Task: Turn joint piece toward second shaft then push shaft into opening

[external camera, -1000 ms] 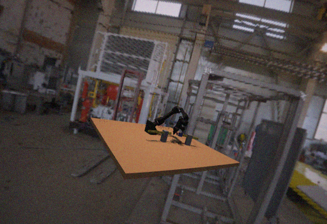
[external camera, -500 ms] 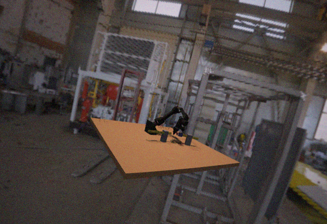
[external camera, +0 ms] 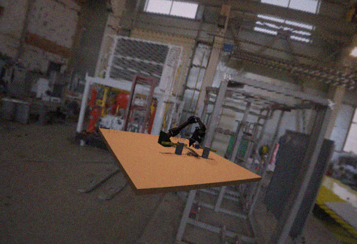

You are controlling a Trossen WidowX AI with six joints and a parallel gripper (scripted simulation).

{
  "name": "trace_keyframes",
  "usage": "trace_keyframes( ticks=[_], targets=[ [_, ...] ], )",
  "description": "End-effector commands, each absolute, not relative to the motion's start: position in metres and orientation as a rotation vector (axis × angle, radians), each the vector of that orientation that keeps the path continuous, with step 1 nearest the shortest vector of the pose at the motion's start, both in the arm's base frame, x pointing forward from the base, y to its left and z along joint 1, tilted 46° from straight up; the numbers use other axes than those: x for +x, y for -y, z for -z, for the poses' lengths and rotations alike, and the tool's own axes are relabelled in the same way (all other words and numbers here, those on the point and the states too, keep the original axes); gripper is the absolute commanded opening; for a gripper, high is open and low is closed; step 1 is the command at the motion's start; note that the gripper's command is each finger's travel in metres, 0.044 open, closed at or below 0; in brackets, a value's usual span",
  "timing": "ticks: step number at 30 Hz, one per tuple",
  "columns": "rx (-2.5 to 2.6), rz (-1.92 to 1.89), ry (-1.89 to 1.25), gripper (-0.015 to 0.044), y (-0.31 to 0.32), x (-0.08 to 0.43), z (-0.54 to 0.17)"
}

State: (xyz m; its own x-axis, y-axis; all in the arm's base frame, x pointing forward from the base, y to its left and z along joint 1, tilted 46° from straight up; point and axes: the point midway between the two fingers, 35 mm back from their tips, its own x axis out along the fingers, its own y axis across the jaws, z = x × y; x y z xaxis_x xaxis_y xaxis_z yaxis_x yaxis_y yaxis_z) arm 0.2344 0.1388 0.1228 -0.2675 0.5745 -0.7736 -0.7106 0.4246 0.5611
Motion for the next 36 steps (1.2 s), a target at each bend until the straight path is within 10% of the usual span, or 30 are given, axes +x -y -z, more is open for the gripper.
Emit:
trace_keyframes(
  ticks=[1, 26, 36],
  targets=[
    [-0.132, -1.232, -1.368, 0.0182, -0.1388, 0.2344, -0.1228],
    [-0.133, -1.235, -1.369, 0.0147, -0.1388, 0.2344, -0.1228],
    [-0.133, -1.235, -1.369, 0.0000, -0.1388, 0.2344, -0.1228]
  ],
)
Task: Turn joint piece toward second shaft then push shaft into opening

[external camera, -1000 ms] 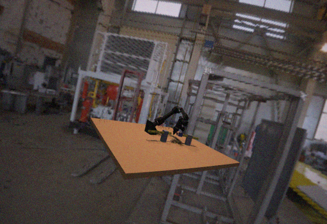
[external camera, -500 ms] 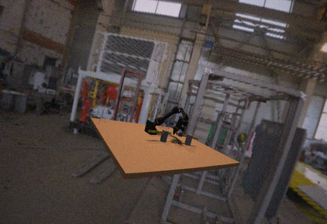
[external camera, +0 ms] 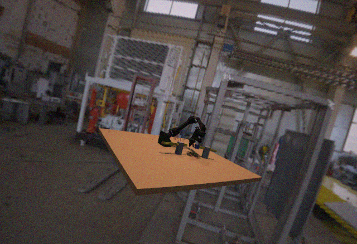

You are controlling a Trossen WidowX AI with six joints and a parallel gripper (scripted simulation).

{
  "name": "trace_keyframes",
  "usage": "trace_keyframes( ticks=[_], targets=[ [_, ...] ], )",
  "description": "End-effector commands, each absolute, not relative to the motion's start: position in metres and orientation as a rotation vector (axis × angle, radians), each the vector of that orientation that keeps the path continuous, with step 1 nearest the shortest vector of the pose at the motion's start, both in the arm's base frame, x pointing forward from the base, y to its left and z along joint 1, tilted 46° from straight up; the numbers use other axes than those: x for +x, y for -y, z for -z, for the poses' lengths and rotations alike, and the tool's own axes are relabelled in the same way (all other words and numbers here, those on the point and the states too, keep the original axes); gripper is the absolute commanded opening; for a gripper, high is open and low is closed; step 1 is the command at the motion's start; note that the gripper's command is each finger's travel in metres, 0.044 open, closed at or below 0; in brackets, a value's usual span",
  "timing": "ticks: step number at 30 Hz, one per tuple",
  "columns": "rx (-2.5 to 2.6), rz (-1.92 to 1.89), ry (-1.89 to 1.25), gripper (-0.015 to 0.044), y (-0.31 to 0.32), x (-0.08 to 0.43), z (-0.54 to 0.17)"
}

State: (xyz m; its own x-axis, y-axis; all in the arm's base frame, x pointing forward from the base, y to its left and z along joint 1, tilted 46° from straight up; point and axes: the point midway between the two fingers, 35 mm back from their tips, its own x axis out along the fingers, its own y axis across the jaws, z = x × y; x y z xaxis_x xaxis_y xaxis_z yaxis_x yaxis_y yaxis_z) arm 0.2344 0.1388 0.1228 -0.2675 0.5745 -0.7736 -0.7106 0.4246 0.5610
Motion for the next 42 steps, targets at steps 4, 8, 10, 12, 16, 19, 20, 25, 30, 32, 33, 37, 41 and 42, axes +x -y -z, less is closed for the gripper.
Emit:
trace_keyframes(
  ticks=[4, 8, 10, 12, 16, 19, 20, 25, 30, 32, 33, 37, 41, 42],
  targets=[
    [-0.145, -1.253, -1.321, 0.0000, -0.139, 0.235, -0.121],
    [-0.169, -1.284, -1.239, 0.0000, -0.138, 0.236, -0.118],
    [-0.180, -1.299, -1.200, 0.0000, -0.138, 0.236, -0.117],
    [-0.190, -1.314, -1.163, 0.0000, -0.138, 0.237, -0.116],
    [-0.207, -1.345, -1.088, 0.0000, -0.138, 0.238, -0.113],
    [-0.218, -1.369, -1.032, 0.0000, -0.138, 0.239, -0.112],
    [-0.222, -1.377, -1.014, 0.0000, -0.138, 0.240, -0.111],
    [-0.236, -1.420, -0.919, 0.0000, -0.139, 0.241, -0.109],
    [-0.251, -1.462, -0.822, 0.0000, -0.139, 0.243, -0.106],
    [-0.257, -1.479, -0.784, 0.0000, -0.140, 0.244, -0.106],
    [-0.259, -1.487, -0.764, 0.0000, -0.140, 0.245, -0.106],
    [-0.270, -1.520, -0.688, 0.0000, -0.140, 0.246, -0.104],
    [-0.278, -1.555, -0.613, 0.0000, -0.141, 0.248, -0.103],
    [-0.280, -1.564, -0.594, 0.0000, -0.141, 0.249, -0.102]
  ],
)
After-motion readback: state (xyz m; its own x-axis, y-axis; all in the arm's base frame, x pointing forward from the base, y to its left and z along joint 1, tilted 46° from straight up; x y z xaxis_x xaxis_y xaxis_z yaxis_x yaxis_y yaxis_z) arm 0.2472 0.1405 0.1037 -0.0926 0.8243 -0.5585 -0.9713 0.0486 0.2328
